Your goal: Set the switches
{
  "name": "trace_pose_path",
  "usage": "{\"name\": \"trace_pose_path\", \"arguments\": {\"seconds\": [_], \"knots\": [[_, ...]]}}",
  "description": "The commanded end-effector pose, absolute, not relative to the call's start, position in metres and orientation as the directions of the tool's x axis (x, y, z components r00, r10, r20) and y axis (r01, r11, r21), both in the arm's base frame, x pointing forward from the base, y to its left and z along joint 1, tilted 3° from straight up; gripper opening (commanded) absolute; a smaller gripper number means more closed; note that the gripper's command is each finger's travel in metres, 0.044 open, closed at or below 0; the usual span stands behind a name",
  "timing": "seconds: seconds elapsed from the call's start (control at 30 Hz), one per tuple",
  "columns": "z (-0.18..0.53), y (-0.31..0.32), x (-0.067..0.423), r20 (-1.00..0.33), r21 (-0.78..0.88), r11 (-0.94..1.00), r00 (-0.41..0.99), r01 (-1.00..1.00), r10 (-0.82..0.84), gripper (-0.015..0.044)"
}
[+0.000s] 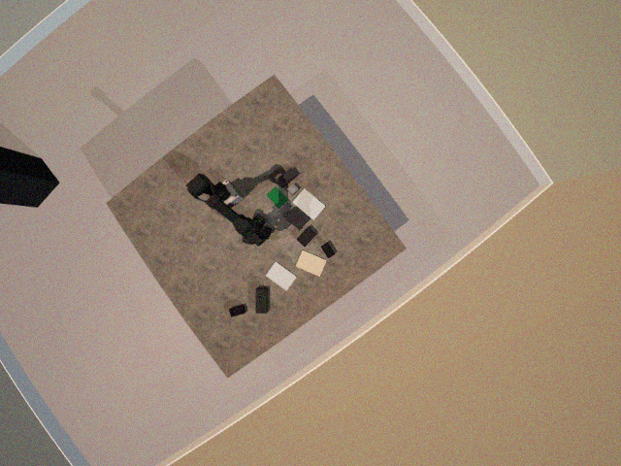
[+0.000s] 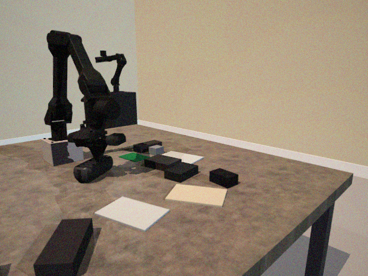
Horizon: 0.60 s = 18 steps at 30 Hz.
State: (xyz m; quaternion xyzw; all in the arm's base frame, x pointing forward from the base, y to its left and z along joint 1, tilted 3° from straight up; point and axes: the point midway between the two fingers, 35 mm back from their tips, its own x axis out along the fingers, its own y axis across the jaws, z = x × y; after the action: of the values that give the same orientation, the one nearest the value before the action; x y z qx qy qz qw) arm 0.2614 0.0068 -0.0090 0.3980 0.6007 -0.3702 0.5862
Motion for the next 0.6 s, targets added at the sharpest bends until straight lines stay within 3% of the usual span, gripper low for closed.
{"name": "trace_pose_path", "arguments": {"seconds": [0.0, 0.57], "knots": [[0.012, 0.006, 0.263, -0.999, 0.026, 0.409, 0.009, 0.912, 0.043, 0.0000], [0.029, -0.021, 0.250, -0.999, 0.020, 0.409, 0.005, 0.912, 0.039, 0.0000]]}}
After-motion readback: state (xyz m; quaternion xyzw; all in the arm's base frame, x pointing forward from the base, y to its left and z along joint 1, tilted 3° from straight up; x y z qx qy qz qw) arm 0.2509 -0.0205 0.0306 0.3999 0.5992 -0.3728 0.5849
